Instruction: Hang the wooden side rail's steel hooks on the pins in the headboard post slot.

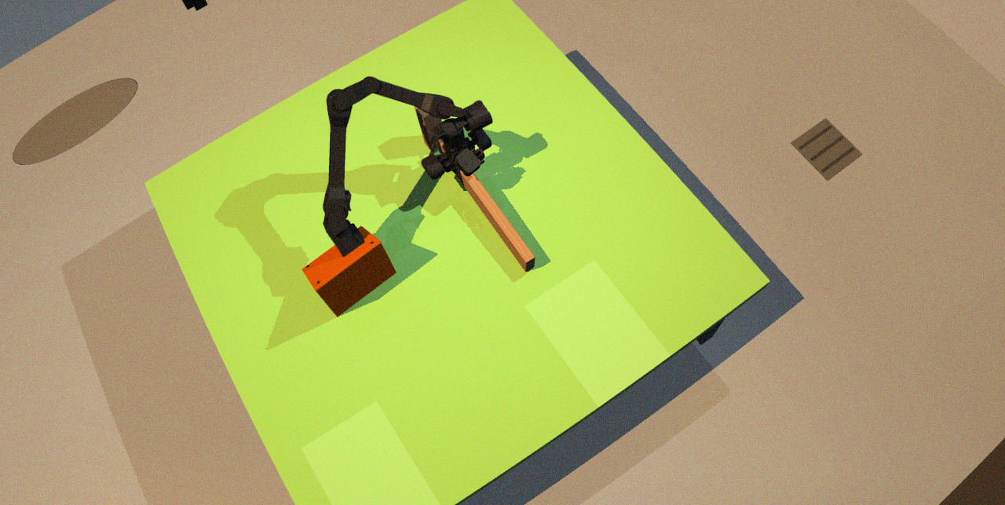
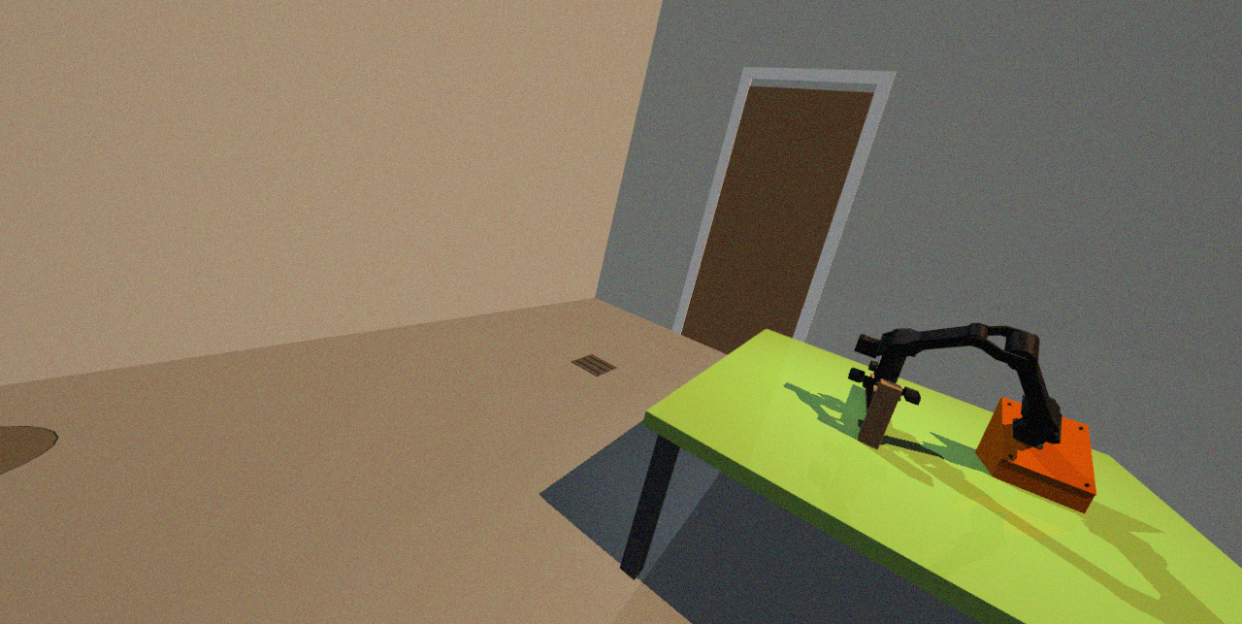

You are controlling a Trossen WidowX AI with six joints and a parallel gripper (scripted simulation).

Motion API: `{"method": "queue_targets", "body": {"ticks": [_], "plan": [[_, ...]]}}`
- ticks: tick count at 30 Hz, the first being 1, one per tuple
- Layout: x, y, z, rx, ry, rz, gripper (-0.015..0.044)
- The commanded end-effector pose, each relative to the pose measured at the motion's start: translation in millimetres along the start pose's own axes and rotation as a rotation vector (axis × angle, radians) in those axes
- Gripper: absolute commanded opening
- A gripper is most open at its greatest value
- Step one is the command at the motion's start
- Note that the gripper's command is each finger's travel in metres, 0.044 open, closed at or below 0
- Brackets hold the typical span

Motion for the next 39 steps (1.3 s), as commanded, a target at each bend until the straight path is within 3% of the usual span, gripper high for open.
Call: {"method": "queue_targets", "body": {"ticks": [1,39], "plan": [[-3.3,0.8,1.8,0.002,-0.009,-0.001,0.0000],[-1.9,5.2,1.5,0.002,-0.009,0.000,0.0000]]}}
Point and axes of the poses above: the point midway between the two fingers, 35 mm back from their tips, its own x axis out along the fingers, its own z axis across the jaws, y = z × x, the point moved 5 cm from there along -x, back along the fingers, and after that the axes turned 11 degrees about -x, right-handed, at the moved point
